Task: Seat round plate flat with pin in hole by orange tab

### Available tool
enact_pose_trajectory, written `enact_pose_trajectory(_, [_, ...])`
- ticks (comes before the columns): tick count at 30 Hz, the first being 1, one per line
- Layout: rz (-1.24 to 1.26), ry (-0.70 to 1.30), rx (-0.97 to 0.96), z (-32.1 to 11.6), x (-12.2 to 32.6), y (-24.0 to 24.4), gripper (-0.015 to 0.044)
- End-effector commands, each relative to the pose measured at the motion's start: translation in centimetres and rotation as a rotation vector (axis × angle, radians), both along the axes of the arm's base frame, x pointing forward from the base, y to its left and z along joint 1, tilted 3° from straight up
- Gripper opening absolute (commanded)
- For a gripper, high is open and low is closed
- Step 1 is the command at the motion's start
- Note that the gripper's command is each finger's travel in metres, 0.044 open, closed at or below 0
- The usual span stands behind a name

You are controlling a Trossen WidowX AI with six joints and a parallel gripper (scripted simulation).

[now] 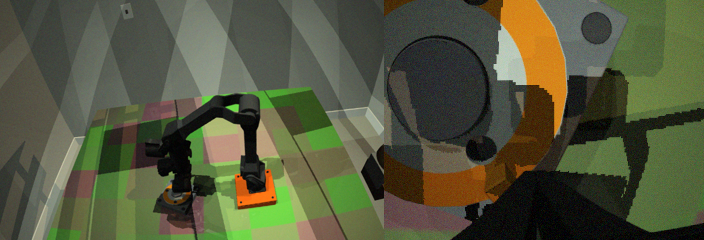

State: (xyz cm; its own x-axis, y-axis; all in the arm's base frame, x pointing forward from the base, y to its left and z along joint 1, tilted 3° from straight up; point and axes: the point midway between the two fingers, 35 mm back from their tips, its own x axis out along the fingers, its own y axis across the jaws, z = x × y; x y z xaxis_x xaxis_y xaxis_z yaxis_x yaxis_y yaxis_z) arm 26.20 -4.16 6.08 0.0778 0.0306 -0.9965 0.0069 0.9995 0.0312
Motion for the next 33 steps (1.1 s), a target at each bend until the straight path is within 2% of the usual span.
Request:
enact_pose_trajectory(1, [0.001,0.005,0.004,-0.2,-0.5,0.5,0.0000])
enact_pose_trajectory(33, [0.001,0.006,0.008,0.1,-1.7,3.8,0.0000])
